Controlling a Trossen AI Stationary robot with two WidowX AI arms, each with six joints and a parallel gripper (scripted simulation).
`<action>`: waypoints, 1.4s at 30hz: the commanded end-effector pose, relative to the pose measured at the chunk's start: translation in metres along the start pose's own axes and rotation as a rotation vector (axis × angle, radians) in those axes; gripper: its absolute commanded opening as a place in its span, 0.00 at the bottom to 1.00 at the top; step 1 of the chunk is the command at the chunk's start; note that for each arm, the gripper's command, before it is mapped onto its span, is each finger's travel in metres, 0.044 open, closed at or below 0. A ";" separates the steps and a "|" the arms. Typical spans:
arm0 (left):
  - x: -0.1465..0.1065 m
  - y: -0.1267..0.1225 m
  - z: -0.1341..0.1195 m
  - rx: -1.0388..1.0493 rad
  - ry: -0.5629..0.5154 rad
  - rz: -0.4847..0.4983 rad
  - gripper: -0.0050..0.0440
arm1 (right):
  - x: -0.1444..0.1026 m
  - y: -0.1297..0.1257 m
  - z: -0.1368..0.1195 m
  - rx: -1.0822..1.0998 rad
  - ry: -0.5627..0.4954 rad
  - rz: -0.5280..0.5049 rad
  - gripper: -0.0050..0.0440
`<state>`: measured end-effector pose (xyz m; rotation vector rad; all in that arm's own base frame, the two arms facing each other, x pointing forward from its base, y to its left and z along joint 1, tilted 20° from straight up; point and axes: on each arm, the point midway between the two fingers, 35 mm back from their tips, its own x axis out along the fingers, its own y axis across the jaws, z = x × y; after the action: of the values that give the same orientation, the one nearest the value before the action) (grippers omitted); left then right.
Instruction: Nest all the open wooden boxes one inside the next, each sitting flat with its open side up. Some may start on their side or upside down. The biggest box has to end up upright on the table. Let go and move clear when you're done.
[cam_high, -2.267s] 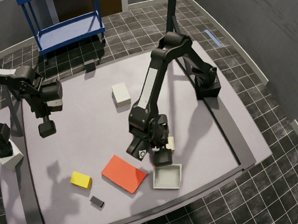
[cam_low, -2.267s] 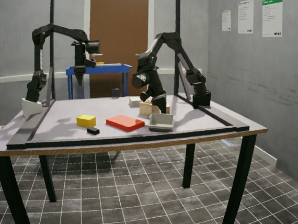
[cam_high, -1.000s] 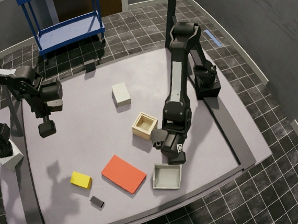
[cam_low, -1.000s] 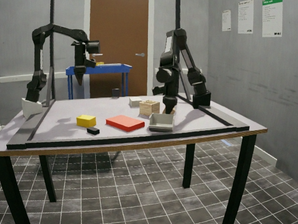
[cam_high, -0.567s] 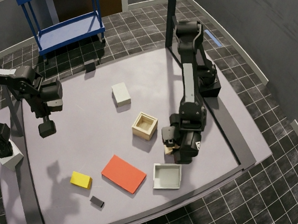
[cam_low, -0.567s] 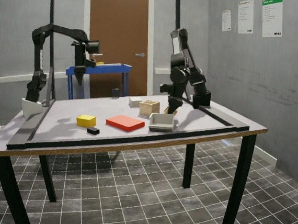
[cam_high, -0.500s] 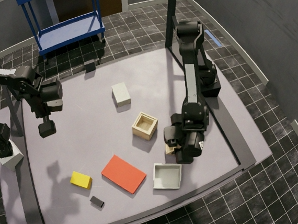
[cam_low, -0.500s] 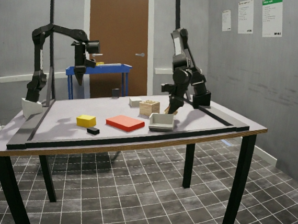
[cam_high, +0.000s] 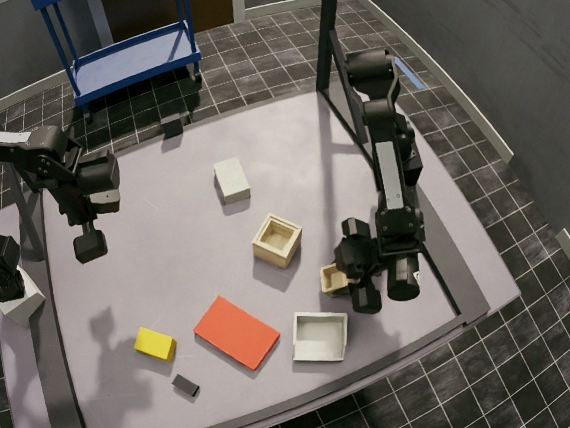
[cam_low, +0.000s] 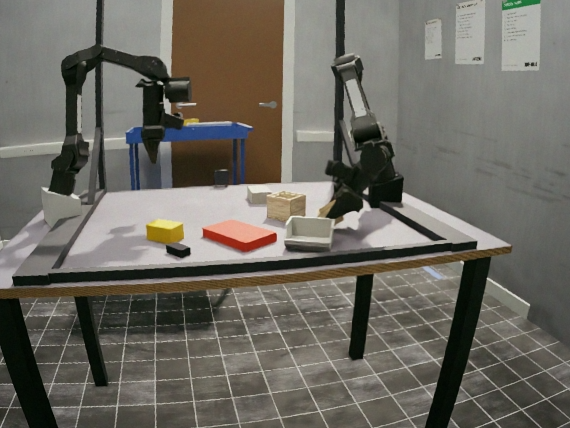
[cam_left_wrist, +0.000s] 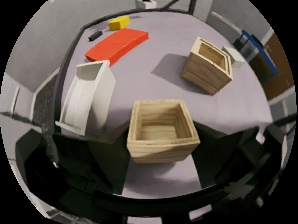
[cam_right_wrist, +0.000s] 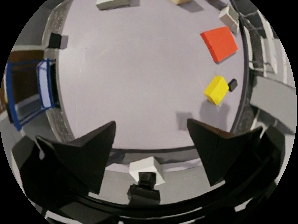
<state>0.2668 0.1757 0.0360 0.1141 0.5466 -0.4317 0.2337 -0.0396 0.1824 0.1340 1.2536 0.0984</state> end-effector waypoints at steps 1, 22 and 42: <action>-0.002 0.001 -0.004 0.008 -0.104 0.003 0.00 | -0.005 0.001 0.001 -0.004 -0.017 -0.007 0.92; -0.004 0.004 -0.022 0.020 -0.452 0.007 0.00 | -0.005 0.001 0.001 -0.004 -0.017 -0.007 0.92; 0.002 0.003 -0.030 0.024 -0.554 0.001 0.44 | -0.005 0.001 0.001 -0.004 -0.017 -0.007 0.92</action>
<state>0.2531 0.1810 0.0061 -0.0082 0.0084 -0.4450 0.2337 -0.0396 0.1824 0.1340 1.2536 0.0984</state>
